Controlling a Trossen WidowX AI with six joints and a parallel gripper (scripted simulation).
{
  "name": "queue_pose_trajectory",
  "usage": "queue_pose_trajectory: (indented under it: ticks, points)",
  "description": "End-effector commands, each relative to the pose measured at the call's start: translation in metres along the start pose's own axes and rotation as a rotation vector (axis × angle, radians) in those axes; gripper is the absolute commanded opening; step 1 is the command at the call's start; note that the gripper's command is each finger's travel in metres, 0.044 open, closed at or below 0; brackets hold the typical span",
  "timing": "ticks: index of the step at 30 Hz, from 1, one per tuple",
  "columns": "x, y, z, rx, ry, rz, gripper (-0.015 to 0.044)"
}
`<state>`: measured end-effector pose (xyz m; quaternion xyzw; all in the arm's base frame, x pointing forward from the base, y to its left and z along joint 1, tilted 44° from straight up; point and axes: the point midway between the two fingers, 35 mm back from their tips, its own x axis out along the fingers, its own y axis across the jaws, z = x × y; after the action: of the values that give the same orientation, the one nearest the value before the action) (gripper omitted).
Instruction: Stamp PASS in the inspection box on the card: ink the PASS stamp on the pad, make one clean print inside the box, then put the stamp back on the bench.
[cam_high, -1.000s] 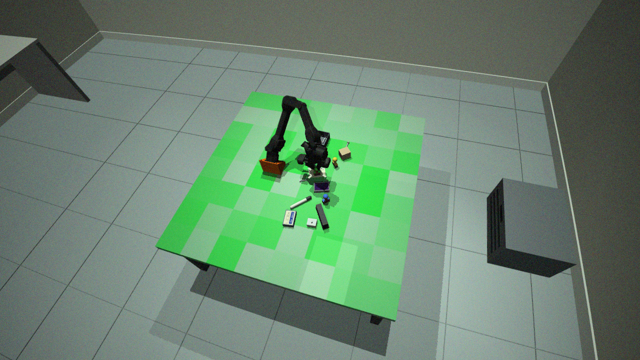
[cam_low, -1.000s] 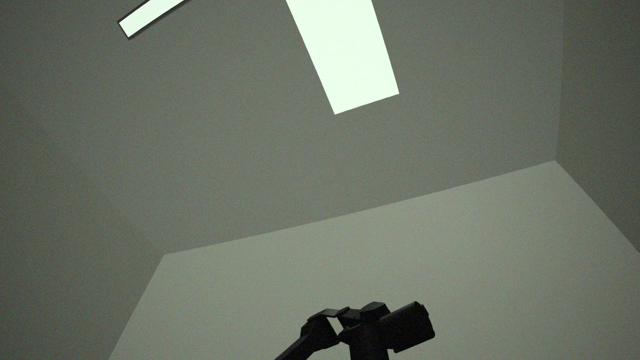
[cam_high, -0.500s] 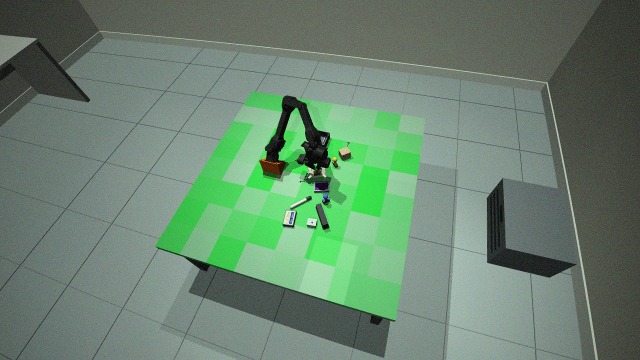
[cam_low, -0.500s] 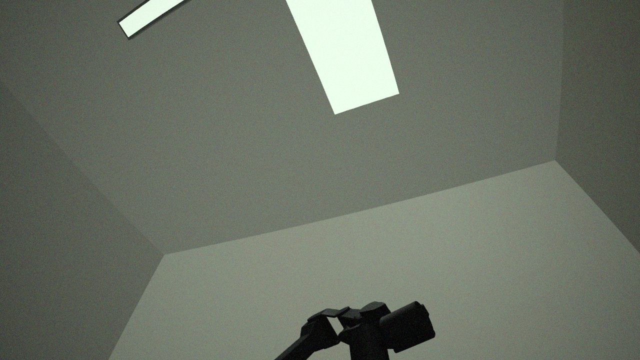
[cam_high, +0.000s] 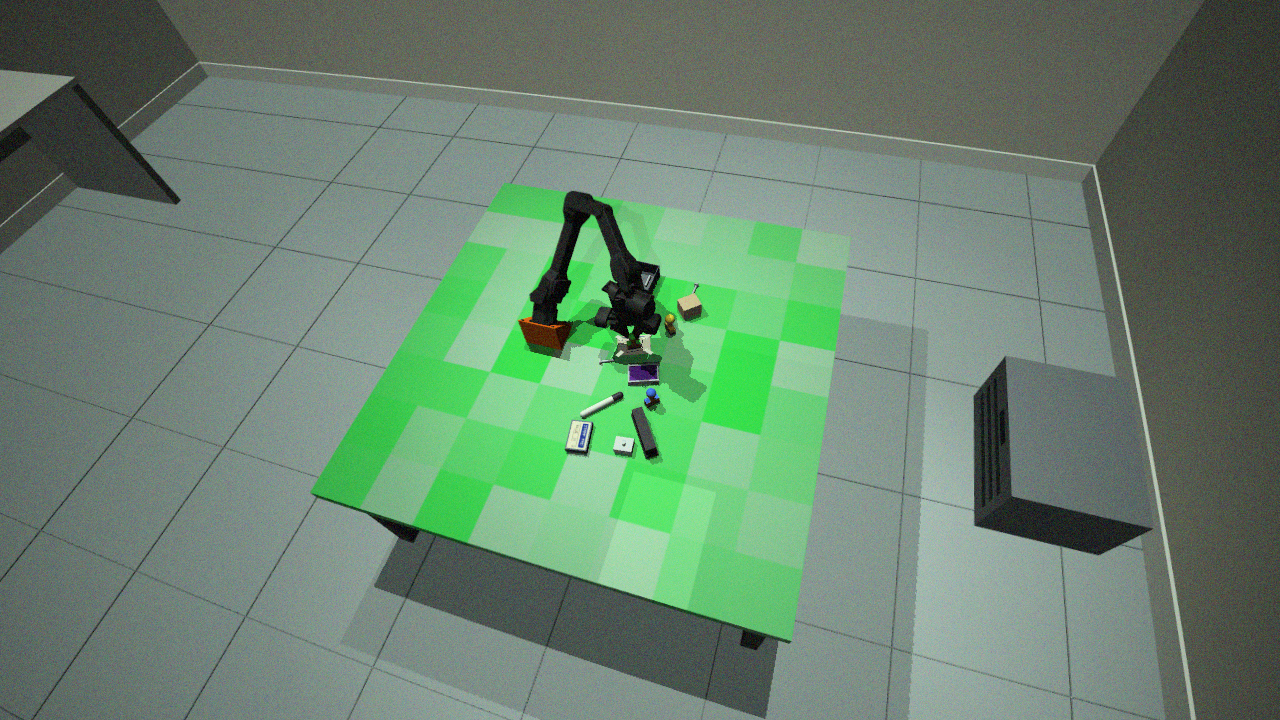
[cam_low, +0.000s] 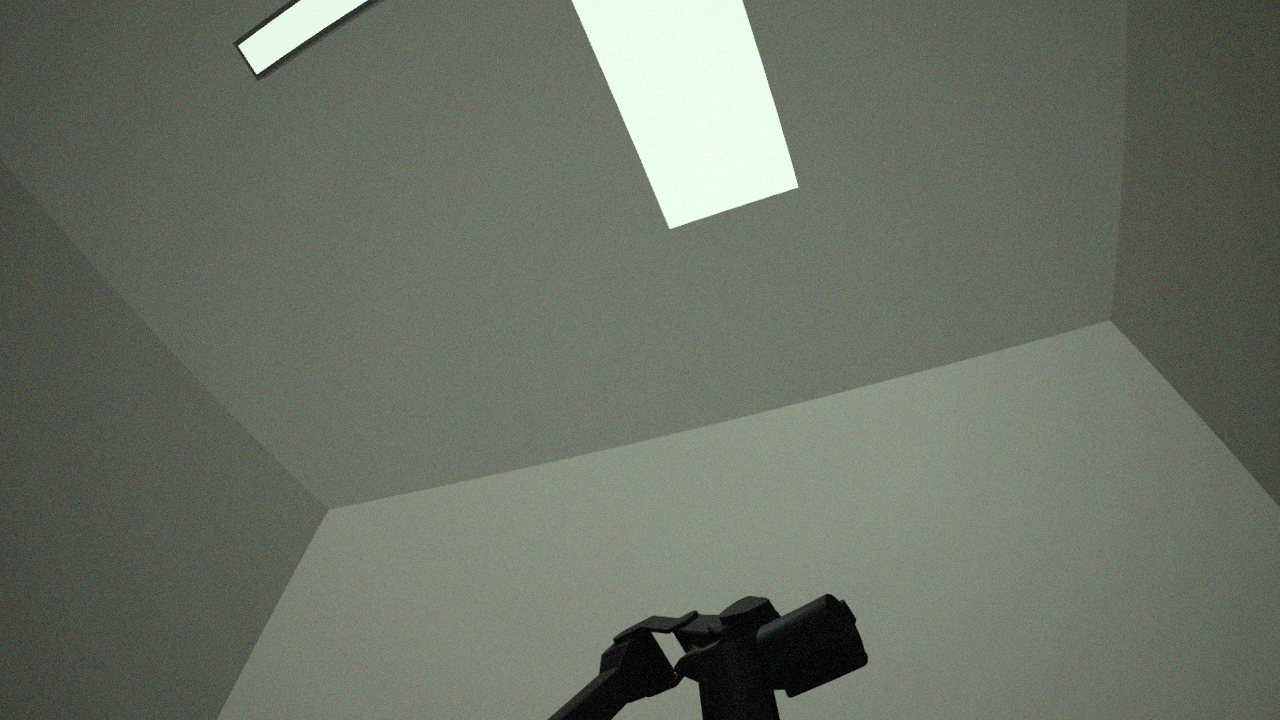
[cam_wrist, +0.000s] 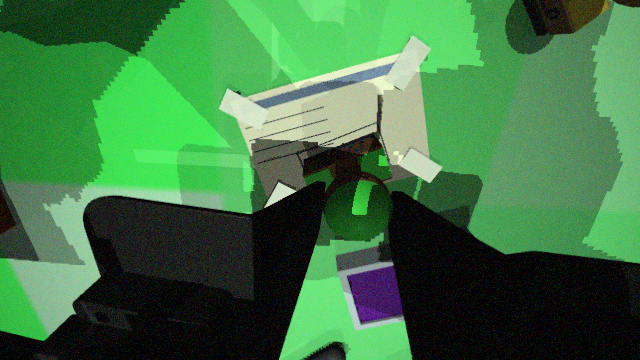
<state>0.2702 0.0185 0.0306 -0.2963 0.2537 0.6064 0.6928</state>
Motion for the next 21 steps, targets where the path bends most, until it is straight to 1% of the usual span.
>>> queue_pose_trajectory:
  ticks: [1,21]
  points:
    - [-0.003,-0.001,0.000,-0.003,0.001,-0.001,0.0000]
    - [-0.034,-0.007,-0.001,-0.003,0.004,-0.001,0.0000]
